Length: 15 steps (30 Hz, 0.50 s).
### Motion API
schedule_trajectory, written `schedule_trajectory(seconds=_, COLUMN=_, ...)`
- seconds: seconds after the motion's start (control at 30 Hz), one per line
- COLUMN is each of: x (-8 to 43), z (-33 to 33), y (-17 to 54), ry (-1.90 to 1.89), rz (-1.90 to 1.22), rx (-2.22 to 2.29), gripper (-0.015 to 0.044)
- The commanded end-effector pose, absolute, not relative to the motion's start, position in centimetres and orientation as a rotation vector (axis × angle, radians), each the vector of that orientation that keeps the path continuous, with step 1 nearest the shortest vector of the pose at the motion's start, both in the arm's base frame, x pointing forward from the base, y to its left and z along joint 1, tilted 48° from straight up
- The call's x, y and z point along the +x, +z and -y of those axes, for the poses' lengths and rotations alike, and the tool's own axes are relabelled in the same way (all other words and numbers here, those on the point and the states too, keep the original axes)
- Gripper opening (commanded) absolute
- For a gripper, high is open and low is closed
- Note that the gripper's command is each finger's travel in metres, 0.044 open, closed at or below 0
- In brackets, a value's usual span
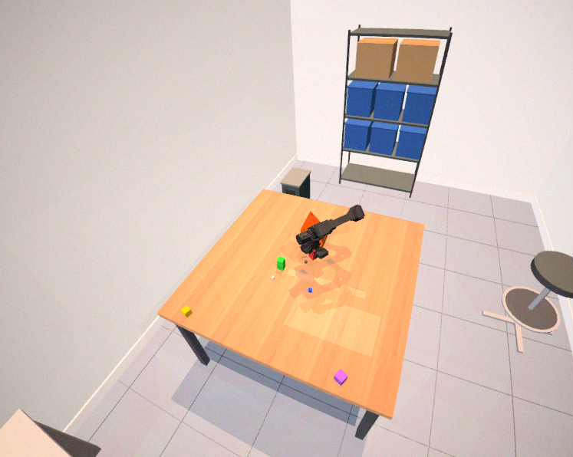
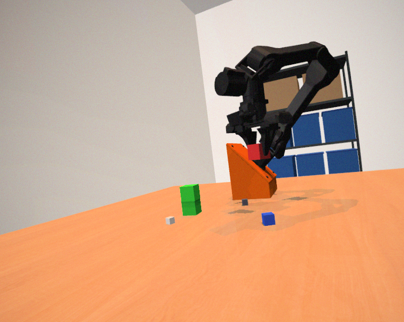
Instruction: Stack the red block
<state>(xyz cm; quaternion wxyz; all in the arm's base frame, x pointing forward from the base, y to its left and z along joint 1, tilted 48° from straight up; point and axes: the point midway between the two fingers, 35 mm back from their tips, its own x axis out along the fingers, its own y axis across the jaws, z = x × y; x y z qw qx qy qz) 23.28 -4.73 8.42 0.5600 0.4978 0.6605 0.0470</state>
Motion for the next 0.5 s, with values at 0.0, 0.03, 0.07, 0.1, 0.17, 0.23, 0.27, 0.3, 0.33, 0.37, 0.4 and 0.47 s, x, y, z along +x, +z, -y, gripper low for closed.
schedule_trajectory(seconds=0.0, x=24.1, z=6.2, y=7.4, ry=0.11, rz=-1.553, rx=1.165, gripper=0.0)
schedule_trajectory(seconds=0.03, x=24.2, z=6.5, y=7.2, ry=0.111, rz=-1.553, rx=1.165, gripper=0.0)
schedule_trajectory(seconds=0.07, x=24.4, z=6.9, y=6.9, ry=0.111, rz=-1.553, rx=1.164, gripper=0.0)
schedule_trajectory(seconds=0.1, x=24.5, z=7.2, y=6.7, ry=0.112, rz=-1.553, rx=1.163, gripper=0.0)
schedule_trajectory(seconds=0.17, x=24.8, z=7.9, y=6.1, ry=0.113, rz=-1.553, rx=1.162, gripper=0.0)
schedule_trajectory(seconds=0.23, x=25.1, z=8.5, y=5.5, ry=0.114, rz=-1.553, rx=1.161, gripper=0.0)
schedule_trajectory(seconds=0.27, x=25.2, z=8.8, y=5.2, ry=0.115, rz=-1.552, rx=1.16, gripper=0.0)
schedule_trajectory(seconds=0.3, x=25.3, z=9.2, y=4.9, ry=0.116, rz=-1.552, rx=1.159, gripper=0.0)
schedule_trajectory(seconds=0.33, x=25.5, z=9.5, y=4.6, ry=0.117, rz=-1.552, rx=1.159, gripper=0.0)
schedule_trajectory(seconds=0.37, x=25.6, z=9.8, y=4.3, ry=0.118, rz=-1.552, rx=1.158, gripper=0.0)
schedule_trajectory(seconds=0.4, x=25.7, z=10.1, y=4.0, ry=0.119, rz=-1.552, rx=1.158, gripper=0.0)
schedule_trajectory(seconds=0.47, x=25.9, z=10.8, y=3.3, ry=0.121, rz=-1.552, rx=1.156, gripper=0.0)
